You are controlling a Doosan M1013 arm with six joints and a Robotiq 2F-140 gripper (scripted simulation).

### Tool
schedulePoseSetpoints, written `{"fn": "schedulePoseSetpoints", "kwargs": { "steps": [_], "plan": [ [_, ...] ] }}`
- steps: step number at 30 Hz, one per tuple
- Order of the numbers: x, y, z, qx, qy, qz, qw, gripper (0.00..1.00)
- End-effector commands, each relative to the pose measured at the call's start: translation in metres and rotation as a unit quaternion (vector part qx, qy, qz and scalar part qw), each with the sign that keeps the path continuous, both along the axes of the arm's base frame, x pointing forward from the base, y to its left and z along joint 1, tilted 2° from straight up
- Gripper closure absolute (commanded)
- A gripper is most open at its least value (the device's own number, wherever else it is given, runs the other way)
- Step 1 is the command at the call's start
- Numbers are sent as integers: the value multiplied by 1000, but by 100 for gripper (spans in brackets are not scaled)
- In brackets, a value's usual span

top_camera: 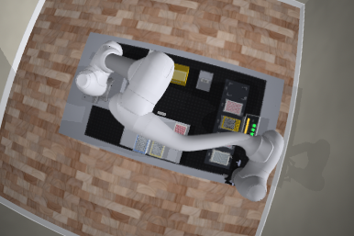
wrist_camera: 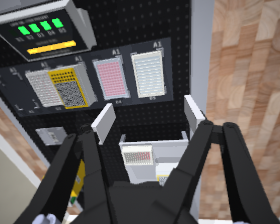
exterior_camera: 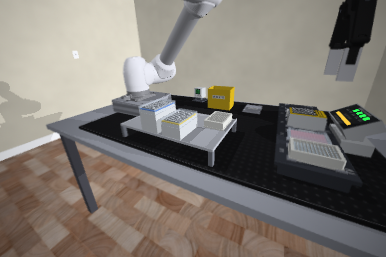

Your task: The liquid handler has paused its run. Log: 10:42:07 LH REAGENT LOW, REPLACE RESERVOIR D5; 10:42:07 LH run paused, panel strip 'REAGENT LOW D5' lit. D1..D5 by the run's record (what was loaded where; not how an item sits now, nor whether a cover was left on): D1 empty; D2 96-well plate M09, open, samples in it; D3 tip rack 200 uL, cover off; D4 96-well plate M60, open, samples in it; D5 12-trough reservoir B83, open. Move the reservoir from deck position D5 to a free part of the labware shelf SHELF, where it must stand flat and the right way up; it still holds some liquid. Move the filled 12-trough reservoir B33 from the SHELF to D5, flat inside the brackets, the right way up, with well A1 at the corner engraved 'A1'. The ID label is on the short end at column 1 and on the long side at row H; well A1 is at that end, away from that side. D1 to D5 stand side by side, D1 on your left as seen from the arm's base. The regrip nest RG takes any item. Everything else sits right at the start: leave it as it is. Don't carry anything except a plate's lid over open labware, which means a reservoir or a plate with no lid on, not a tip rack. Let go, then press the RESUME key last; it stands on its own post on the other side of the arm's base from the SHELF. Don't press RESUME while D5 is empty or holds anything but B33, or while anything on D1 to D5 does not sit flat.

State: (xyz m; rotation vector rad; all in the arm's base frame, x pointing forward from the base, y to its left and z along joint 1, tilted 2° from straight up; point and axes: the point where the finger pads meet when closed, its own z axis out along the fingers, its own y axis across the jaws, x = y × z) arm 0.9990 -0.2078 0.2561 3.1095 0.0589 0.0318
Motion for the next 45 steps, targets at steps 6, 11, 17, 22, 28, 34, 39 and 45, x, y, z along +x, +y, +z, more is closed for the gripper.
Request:
{"fn": "schedulePoseSetpoints", "kwargs": {
  "steps": [6, 11, 17, 22, 28, 34, 39, 45],
  "plan": [
    [0, 3, 7, 1, -2, 2, 1000, 23],
    [0, 3, 7, 1, -2, 2, 1000, 23],
    [0, 3, 7, 1, -2, 2, 1000, 23],
    [-12, 5, 7, 0, -1, 22, 1000, 100],
    [-37, 3, 7, -1, 1, 72, 997, 100],
    [-67, 2, 7, -2, 2, 131, 991, 100],
    [-83, 1, 7, -3, 4, 171, 985, 100],
    [-83, 1, 7, -4, 5, 220, 975, 100]
  ]
}}
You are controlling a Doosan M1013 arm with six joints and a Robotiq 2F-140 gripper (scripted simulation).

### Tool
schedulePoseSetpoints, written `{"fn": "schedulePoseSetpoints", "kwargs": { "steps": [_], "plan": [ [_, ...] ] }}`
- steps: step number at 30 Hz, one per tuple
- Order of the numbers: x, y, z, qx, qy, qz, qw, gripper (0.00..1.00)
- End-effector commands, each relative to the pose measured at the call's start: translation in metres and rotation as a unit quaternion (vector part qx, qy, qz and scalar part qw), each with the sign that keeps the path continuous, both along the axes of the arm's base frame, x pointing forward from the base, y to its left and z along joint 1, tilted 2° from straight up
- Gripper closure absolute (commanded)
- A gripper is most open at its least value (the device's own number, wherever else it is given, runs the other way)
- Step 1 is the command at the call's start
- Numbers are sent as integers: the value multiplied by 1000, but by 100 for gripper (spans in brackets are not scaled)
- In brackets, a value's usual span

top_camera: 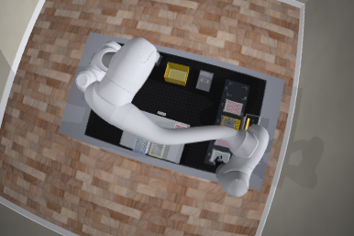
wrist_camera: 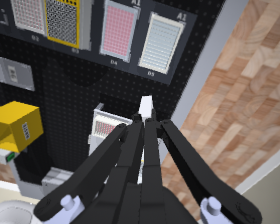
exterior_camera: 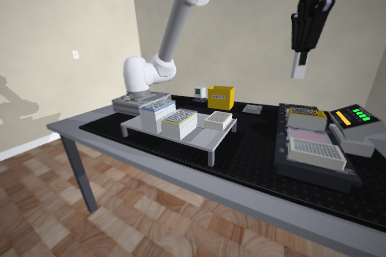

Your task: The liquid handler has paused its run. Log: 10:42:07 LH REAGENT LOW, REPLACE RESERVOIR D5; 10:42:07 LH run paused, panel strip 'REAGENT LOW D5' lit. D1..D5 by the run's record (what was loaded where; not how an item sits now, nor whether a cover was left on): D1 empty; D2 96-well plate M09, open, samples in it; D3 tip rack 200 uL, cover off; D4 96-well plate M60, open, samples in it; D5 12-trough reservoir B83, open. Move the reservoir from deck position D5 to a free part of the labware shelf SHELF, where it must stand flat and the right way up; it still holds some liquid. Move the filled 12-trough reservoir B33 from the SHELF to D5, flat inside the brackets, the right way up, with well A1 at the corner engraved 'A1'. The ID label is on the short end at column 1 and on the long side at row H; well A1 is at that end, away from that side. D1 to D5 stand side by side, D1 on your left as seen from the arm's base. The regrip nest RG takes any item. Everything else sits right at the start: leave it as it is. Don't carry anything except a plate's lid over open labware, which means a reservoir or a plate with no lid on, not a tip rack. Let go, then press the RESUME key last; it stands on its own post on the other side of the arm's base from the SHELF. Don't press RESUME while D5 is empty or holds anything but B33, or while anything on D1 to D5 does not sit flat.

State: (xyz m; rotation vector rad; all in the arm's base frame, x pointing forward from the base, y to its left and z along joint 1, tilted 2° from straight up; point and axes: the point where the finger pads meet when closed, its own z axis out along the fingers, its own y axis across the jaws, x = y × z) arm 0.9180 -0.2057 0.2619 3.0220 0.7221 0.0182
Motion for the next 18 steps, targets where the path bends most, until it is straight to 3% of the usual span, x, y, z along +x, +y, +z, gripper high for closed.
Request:
{"fn": "schedulePoseSetpoints", "kwargs": {
  "steps": [1, 15, 18],
  "plan": [
    [-2, -1, 1, 0, -2, 16, 1000, 100],
    [-2, -1, 1, -2, 2, 136, 991, 100],
    [-17, -2, 1, -3, 3, 165, 986, 100]
  ]
}}
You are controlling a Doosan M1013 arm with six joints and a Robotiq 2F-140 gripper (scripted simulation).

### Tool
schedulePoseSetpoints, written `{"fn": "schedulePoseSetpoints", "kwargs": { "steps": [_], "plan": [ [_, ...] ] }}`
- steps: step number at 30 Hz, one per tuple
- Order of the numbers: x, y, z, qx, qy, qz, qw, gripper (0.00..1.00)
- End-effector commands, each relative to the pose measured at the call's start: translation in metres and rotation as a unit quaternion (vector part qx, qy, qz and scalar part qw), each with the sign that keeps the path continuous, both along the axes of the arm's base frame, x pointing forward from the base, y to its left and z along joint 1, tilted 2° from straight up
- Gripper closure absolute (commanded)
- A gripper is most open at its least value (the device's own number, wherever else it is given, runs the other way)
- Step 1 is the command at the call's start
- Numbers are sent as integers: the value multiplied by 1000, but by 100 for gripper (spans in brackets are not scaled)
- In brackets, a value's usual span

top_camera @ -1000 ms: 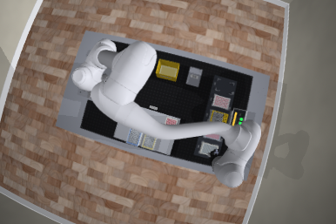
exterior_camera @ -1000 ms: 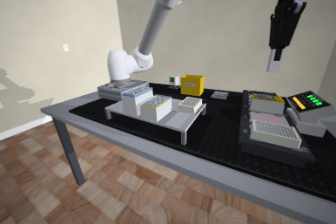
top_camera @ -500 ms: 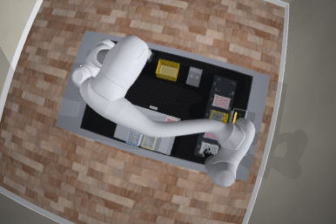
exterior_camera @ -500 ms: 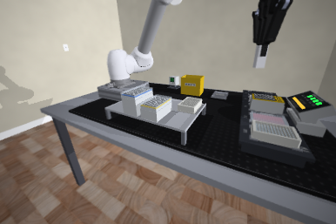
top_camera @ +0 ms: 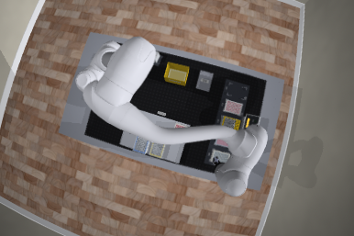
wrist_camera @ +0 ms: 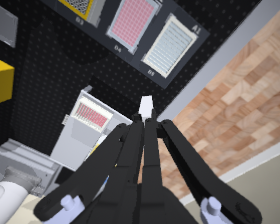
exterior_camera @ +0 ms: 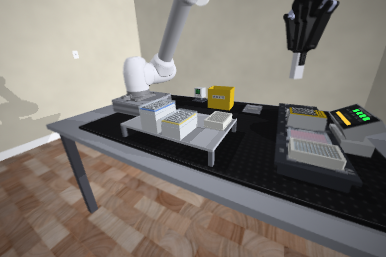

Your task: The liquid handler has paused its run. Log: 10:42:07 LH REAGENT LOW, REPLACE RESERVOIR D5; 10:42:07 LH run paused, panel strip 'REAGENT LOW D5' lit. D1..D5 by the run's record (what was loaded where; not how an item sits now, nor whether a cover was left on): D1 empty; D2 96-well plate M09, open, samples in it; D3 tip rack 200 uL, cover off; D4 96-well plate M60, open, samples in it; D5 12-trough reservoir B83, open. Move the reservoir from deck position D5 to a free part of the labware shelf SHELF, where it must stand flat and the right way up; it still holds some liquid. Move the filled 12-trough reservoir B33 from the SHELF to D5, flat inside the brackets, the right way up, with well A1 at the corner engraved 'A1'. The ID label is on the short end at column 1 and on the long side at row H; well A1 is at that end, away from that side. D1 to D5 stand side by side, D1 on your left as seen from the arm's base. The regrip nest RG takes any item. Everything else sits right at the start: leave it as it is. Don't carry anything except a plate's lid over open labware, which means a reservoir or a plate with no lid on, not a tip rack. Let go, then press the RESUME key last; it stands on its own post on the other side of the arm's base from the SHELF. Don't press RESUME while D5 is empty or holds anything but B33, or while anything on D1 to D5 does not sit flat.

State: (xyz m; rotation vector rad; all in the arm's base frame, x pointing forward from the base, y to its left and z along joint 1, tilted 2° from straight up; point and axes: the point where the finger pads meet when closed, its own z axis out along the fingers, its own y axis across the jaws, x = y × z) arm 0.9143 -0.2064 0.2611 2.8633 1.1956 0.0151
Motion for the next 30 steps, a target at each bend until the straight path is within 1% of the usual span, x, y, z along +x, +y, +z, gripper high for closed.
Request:
{"fn": "schedulePoseSetpoints", "kwargs": {
  "steps": [1, 9, 11, 15, 20, 26, 28, 30],
  "plan": [
    [-18, -2, 1, 1, 0, 15, 1000, 100],
    [-58, -4, 1, -1, 3, 95, 995, 100],
    [-58, -4, 1, -1, 3, 95, 995, 100],
    [-78, -5, 1, -2, 4, 135, 991, 100],
    [-79, -5, 1, -3, 5, 184, 983, 100],
    [-79, -5, 1, -5, 7, 243, 970, 100],
    [-79, -5, 1, -5, 7, 243, 970, 100],
    [-79, -5, 1, -5, 8, 262, 965, 100]
  ]
}}
